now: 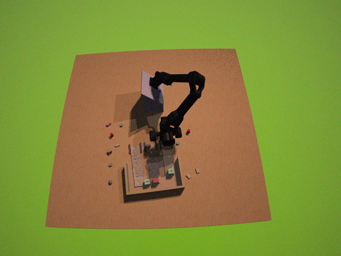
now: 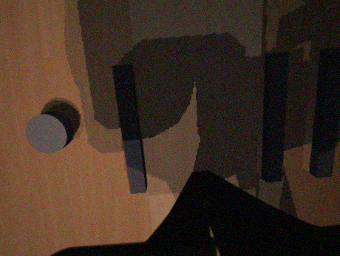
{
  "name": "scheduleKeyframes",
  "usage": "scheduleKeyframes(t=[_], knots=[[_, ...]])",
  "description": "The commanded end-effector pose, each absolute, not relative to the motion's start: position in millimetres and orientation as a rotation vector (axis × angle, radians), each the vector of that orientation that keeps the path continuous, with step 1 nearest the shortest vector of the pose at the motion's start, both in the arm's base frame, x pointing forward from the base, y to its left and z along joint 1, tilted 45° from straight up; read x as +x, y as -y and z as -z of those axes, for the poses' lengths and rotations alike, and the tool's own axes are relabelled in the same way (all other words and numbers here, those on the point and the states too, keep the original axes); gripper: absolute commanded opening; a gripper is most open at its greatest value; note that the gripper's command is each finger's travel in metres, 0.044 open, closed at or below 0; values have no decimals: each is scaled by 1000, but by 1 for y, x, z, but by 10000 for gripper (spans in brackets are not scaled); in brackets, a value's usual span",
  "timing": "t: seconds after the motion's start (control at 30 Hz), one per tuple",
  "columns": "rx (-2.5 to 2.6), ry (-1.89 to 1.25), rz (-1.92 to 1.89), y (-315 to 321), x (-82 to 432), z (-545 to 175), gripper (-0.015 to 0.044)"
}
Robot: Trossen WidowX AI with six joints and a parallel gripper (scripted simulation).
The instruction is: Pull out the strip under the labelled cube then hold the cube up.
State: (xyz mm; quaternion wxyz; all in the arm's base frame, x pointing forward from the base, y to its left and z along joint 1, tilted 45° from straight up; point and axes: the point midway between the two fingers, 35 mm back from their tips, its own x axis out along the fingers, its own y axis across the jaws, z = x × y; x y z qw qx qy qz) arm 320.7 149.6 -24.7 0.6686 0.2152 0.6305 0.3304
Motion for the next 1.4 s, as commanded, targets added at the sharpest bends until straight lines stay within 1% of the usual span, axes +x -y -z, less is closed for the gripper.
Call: scheduleKeyframes(t=[0.0,1.37], knots=[[489,-1451,-741,-150,306,30,0],[491,-1455,-740,-142,250,37,0]])
